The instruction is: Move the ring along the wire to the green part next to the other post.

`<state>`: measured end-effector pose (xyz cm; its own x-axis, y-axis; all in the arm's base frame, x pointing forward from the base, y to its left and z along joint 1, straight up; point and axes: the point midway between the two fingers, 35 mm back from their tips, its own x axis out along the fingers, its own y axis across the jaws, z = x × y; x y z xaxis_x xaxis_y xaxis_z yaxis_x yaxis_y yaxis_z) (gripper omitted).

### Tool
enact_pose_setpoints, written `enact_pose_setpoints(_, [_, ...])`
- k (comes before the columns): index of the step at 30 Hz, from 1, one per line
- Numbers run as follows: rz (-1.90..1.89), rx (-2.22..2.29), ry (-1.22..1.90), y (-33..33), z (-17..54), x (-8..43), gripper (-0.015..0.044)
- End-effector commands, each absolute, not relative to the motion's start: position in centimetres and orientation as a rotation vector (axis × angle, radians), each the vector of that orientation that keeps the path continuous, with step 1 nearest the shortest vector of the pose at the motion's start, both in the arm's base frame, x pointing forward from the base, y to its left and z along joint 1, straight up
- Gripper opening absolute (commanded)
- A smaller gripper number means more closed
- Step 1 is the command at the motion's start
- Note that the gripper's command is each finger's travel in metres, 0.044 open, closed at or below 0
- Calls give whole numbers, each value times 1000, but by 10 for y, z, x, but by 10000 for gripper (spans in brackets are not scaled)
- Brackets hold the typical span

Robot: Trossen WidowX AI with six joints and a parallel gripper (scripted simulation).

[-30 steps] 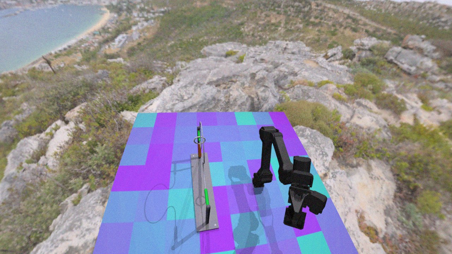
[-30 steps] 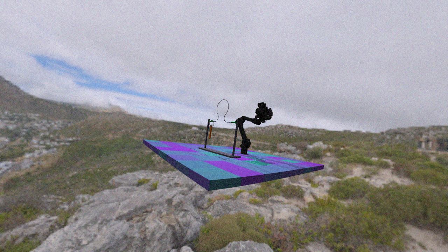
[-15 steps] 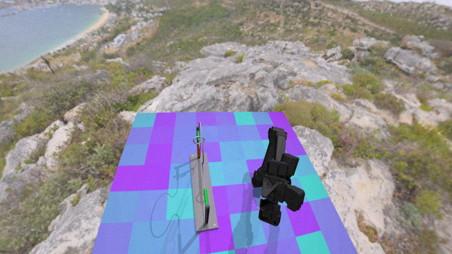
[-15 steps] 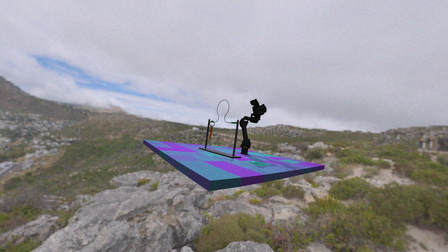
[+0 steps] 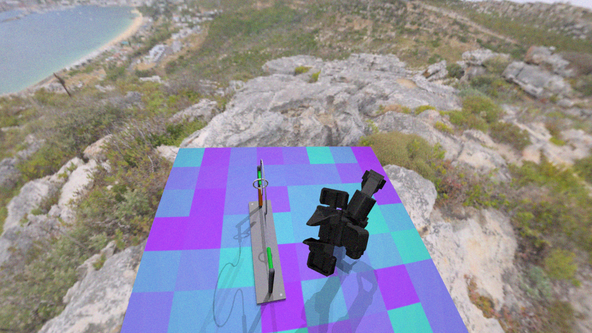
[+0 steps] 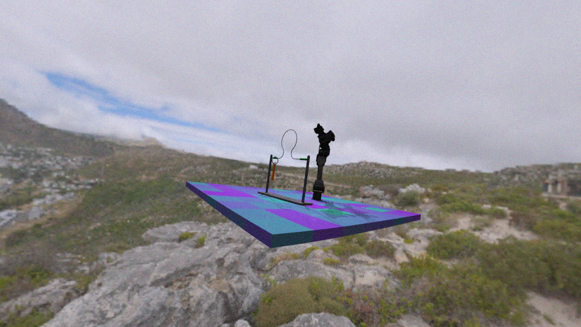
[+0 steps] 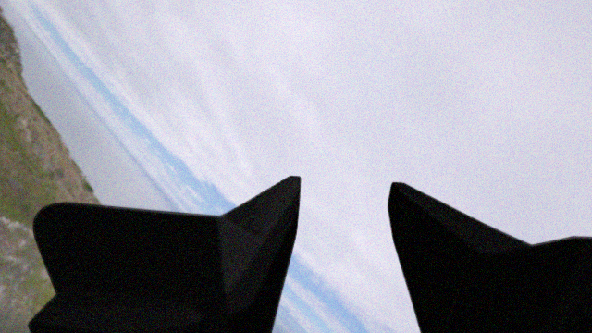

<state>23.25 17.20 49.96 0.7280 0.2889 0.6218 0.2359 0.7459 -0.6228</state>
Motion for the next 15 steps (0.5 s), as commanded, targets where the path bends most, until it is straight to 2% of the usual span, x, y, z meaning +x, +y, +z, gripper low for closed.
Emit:
enact_pose_setpoints(1, [-8,-739,-772,152,506,247,160])
enact_pose_setpoints(15, [-142,-735,-754,79,522,280,160])
